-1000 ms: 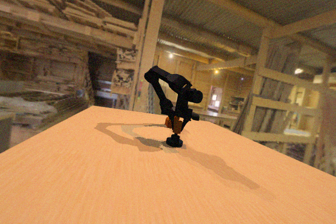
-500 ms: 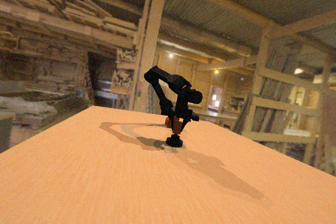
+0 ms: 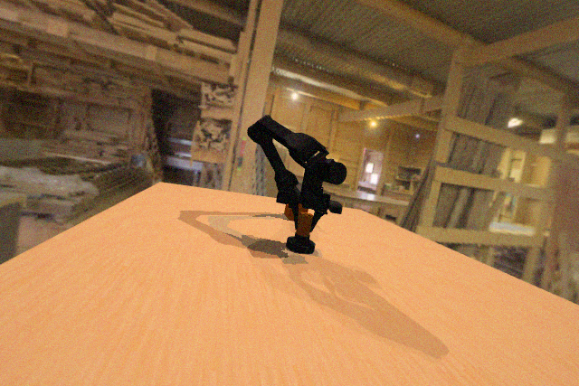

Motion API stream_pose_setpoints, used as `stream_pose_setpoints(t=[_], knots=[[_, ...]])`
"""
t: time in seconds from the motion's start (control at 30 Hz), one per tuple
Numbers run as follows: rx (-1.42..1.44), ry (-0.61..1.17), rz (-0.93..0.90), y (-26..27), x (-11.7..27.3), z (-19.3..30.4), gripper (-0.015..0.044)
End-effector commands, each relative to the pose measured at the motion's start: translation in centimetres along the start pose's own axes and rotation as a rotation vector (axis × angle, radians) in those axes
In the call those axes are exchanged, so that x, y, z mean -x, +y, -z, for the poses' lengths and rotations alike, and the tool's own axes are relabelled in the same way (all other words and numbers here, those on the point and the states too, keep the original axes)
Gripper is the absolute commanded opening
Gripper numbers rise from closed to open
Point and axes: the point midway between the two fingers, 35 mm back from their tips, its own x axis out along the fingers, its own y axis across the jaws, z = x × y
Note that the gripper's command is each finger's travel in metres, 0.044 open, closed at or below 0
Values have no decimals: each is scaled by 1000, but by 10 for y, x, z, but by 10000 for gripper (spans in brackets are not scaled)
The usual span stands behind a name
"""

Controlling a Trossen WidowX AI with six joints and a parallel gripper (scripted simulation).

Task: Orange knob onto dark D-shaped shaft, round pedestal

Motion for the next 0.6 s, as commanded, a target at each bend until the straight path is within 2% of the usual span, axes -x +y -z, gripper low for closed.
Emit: stream_pose_setpoints(t=[0.0,0.1,0.57], knots=[[0,-1,0,0,1,0,0],[0,-1,0,0,1,0,0],[0,-1,0,0,1,0,367]])
